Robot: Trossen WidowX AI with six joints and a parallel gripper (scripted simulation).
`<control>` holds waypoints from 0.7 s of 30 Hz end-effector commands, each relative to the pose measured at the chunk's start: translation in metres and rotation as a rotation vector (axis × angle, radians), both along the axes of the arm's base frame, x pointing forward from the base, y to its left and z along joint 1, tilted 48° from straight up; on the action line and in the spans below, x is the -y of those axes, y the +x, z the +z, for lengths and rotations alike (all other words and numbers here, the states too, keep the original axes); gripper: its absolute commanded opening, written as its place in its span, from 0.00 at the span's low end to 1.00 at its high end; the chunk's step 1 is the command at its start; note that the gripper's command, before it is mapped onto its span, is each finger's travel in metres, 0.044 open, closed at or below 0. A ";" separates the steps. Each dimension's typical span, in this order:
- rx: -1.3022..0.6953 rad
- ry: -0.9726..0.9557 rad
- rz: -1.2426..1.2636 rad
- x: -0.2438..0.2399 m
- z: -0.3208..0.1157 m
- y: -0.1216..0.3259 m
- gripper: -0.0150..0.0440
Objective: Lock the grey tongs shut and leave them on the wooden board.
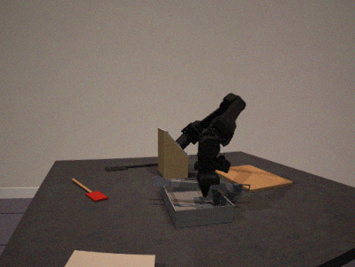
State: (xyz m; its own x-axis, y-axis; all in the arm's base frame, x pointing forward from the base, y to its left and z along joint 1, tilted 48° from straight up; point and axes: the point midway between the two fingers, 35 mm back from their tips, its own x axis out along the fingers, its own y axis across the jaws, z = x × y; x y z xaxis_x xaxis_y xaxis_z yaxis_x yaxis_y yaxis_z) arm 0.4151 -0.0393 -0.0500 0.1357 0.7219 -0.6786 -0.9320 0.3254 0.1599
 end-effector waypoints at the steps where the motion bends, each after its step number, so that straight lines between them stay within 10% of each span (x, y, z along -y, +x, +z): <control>1: 0.015 -0.014 -0.015 0.037 0.027 0.000 0.00; 21: 0.010 -0.002 -0.012 0.086 0.080 -0.017 0.00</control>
